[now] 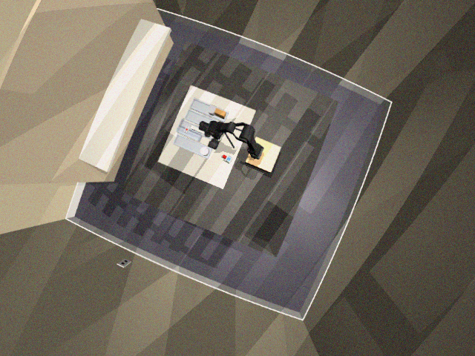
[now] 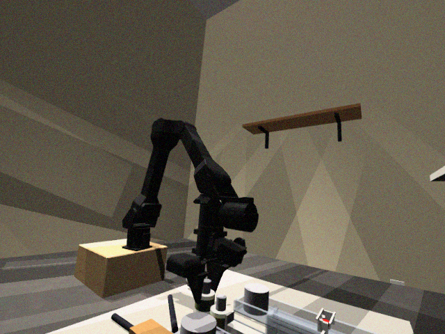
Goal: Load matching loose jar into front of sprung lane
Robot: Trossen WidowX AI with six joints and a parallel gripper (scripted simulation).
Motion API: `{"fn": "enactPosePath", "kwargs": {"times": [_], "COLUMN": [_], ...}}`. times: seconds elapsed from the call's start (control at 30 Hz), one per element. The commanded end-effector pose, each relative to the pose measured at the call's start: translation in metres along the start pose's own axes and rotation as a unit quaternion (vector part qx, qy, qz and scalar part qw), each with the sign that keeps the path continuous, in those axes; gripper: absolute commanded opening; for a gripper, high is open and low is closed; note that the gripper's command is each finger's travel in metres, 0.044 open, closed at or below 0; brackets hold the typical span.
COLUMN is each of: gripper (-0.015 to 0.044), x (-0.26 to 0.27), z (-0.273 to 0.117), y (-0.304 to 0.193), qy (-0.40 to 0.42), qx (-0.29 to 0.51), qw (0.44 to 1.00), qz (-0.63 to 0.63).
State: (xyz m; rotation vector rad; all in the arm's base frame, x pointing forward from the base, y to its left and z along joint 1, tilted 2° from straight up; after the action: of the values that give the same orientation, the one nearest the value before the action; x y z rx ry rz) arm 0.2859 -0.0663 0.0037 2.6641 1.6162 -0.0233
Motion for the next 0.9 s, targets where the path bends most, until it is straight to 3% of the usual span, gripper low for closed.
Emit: {"fn": "enactPosePath", "kwargs": {"times": [0.0,0.87], "gripper": [0.0000,0.0000], "x": [0.000,0.003], "z": [-0.001,-0.002], "y": [0.004,0.015], "qy": [-0.001,-0.001], "qx": [-0.003,-0.003], "qw": [1.000,1.000], "qz": [-0.002,-0.002]}}
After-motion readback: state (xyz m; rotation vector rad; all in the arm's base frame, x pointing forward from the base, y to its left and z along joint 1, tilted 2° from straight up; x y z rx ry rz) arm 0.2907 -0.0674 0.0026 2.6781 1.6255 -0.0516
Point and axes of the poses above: the point midway between the two fingers, 35 mm back from their tips, its own z axis out along the fingers, its own x axis across the jaws, y = z × x, the point moved 2 cm from there along -z, back along the fingers, and after that the axes turned 15 degrees about z, right-handed, at the moved point
